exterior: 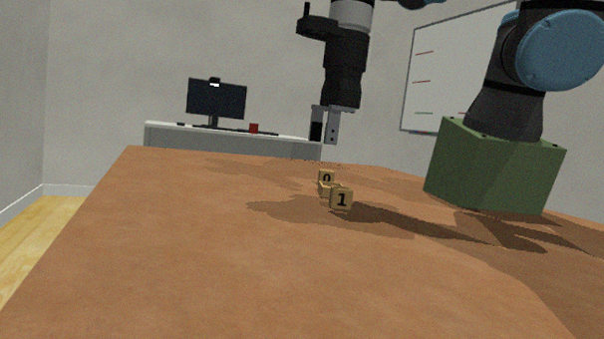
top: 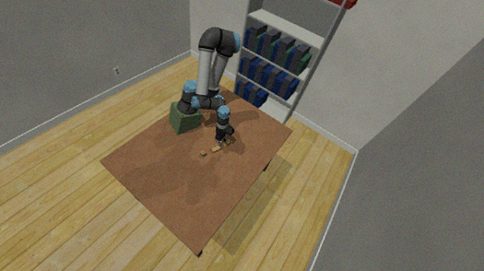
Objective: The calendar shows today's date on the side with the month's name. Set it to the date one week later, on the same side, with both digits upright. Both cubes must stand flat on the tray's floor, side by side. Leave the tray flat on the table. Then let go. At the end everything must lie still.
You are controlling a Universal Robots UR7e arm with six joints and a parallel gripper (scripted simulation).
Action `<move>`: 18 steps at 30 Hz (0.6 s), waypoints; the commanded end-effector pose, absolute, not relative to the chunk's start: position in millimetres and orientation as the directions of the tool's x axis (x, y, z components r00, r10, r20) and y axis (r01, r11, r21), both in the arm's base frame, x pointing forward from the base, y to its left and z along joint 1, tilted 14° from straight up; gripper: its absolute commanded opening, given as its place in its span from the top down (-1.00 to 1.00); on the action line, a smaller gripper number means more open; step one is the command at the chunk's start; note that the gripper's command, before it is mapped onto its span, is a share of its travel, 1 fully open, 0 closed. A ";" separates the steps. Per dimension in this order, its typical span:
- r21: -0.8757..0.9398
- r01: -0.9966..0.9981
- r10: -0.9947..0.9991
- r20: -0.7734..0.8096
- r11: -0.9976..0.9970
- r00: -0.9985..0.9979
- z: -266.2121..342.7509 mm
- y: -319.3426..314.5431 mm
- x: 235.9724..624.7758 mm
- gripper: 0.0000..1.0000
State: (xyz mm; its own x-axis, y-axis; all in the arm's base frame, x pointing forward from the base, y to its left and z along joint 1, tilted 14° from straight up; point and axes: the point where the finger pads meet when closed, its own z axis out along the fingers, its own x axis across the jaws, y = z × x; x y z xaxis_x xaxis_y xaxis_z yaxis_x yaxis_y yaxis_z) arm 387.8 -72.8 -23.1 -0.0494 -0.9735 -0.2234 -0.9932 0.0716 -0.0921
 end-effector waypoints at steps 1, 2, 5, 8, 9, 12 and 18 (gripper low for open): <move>-0.127 -0.989 -0.973 -0.206 -0.079 0.104 -20.3 -61.4 391.3 -1.00; -0.136 -0.983 -0.968 -0.200 -0.125 0.151 -19.5 -57.8 392.1 -1.00; -0.152 -0.967 -0.955 -0.188 -0.204 0.231 -18.2 -51.6 393.4 -1.00; -0.164 -0.951 -0.940 -0.179 -0.262 0.289 -17.2 -47.0 394.2 -1.00; -0.164 -0.951 -0.940 -0.179 -0.262 0.289 -17.2 -47.0 394.2 -1.00; -0.179 -0.921 -0.913 -0.164 -0.345 0.373 -15.8 -40.2 395.1 -1.00; -0.205 -0.847 -0.844 -0.133 -0.490 0.520 -13.3 -27.7 396.2 -1.00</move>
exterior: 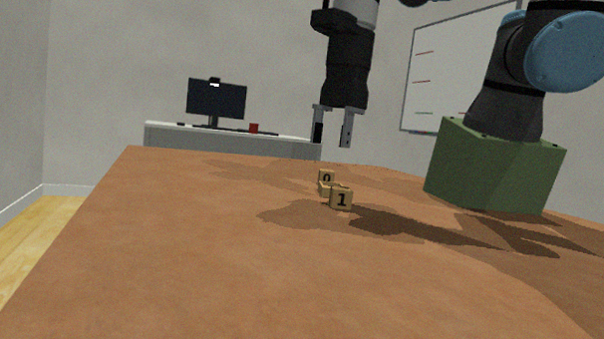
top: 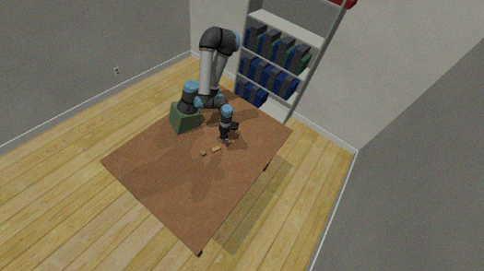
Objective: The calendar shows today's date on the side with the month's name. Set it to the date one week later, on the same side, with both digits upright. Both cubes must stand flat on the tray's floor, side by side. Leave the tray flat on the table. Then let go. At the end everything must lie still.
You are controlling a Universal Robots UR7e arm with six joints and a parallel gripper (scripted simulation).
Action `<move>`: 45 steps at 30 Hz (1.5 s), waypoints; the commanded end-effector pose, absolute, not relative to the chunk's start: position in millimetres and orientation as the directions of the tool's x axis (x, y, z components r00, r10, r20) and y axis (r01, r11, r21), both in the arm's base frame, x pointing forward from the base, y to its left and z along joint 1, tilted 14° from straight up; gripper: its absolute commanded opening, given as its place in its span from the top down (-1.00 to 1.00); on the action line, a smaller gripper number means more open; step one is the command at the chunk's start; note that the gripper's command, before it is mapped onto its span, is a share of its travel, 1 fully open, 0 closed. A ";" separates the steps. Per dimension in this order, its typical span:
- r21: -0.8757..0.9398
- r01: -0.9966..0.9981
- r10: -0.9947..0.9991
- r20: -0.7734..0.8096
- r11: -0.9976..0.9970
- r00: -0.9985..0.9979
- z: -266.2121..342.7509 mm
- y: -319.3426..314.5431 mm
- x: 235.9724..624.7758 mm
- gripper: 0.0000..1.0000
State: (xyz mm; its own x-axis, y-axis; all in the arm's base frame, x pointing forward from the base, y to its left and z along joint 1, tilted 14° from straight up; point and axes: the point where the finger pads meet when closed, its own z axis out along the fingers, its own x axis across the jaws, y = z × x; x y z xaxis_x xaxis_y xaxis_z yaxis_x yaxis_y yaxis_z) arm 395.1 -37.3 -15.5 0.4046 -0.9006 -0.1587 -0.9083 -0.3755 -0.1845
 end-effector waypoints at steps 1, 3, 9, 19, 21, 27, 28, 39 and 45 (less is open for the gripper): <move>-0.210 -0.827 -0.824 -0.125 -0.522 0.552 -12.7 -24.9 396.4 -1.00; -0.215 -0.806 -0.804 -0.117 -0.552 0.582 -12.2 -22.1 396.5 -1.00; -0.229 -0.723 -0.726 -0.089 -0.652 0.682 -10.3 -12.6 396.5 -1.00; -0.244 -0.556 -0.565 -0.037 -0.795 0.824 -7.3 3.2 395.6 -1.00; -0.246 -0.529 -0.539 -0.029 -0.812 0.842 -6.9 5.4 395.3 -1.00; -0.247 -0.488 -0.500 -0.017 -0.837 0.866 -6.3 8.7 394.9 -1.00; -0.247 -0.481 -0.493 -0.015 -0.841 0.870 -6.2 9.3 394.9 -1.00; -0.248 -0.451 -0.464 -0.007 -0.858 0.886 -5.8 11.6 394.6 -1.00; -0.248 -0.451 -0.464 -0.007 -0.858 0.886 -5.8 11.6 394.6 -0.80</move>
